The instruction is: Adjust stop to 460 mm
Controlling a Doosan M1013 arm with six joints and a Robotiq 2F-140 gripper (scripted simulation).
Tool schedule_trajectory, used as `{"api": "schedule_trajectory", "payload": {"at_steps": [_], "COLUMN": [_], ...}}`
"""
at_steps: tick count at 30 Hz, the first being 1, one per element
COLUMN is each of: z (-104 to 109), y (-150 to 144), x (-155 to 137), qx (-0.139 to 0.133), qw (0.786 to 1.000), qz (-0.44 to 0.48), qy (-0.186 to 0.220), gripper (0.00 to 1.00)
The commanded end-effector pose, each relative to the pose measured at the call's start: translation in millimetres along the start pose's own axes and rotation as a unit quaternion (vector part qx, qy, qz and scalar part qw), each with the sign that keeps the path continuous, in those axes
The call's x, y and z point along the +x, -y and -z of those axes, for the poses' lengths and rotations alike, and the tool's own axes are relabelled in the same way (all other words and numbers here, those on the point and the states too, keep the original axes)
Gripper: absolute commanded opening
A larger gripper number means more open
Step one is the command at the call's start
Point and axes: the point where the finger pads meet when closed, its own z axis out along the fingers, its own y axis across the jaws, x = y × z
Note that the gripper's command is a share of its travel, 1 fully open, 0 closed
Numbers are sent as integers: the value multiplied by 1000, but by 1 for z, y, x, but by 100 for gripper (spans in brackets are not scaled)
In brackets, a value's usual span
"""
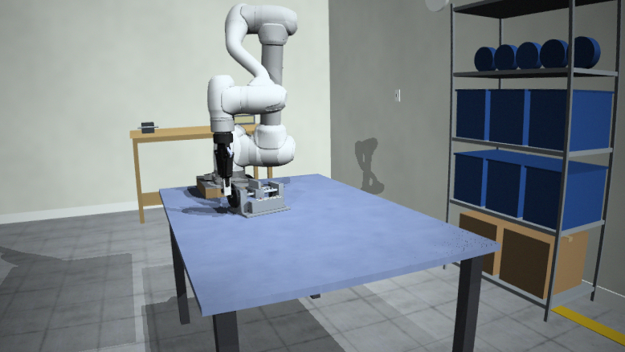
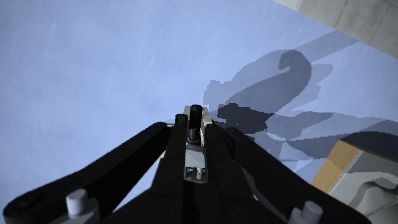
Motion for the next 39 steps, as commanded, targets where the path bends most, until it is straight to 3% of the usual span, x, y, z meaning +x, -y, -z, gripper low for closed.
{"api": "schedule_trajectory", "payload": {"at_steps": [1,15,21,39], "z": [3,-2,-15,-46], "y": [-6,-38,-49,-48], "x": [0,0,0,0], "qx": [-1,-1,-1,-1], "qw": [1000,1000,1000,1000], "qz": [0,0,0,0], "qy": [0,0,0,0], "gripper": [4,4,4,4]}}
